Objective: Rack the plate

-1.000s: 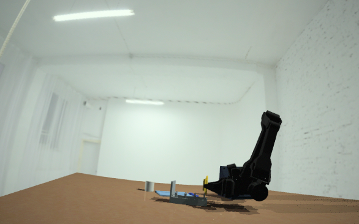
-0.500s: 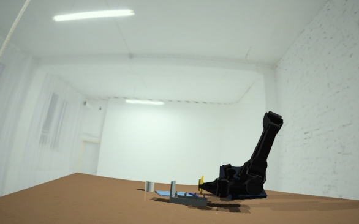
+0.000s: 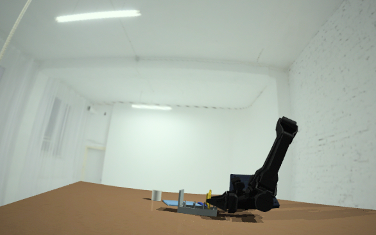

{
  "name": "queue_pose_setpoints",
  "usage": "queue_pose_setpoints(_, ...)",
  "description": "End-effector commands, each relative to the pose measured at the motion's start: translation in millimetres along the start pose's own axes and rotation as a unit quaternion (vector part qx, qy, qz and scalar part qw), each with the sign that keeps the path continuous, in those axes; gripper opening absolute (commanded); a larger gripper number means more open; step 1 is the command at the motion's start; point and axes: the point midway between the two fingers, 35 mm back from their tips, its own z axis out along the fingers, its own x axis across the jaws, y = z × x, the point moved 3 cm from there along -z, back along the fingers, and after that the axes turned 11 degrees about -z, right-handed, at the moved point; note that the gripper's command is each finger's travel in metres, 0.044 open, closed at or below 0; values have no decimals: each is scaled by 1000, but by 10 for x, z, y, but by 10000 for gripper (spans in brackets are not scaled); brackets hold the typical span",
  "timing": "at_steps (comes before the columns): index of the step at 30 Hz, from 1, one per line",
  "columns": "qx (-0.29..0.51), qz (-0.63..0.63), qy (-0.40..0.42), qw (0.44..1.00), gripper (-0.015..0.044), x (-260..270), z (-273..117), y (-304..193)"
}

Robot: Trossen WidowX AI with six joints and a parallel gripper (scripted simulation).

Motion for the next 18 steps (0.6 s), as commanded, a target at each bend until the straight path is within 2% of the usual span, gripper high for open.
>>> queue_pose_setpoints(1,0,-2,0,1000,0,-2,-1,6)
queue_pose_setpoints(6,0,-2,0,1000,0,-2,-1,6)
queue_pose_setpoints(18,0,1,0,1000,315,1,-1,6)
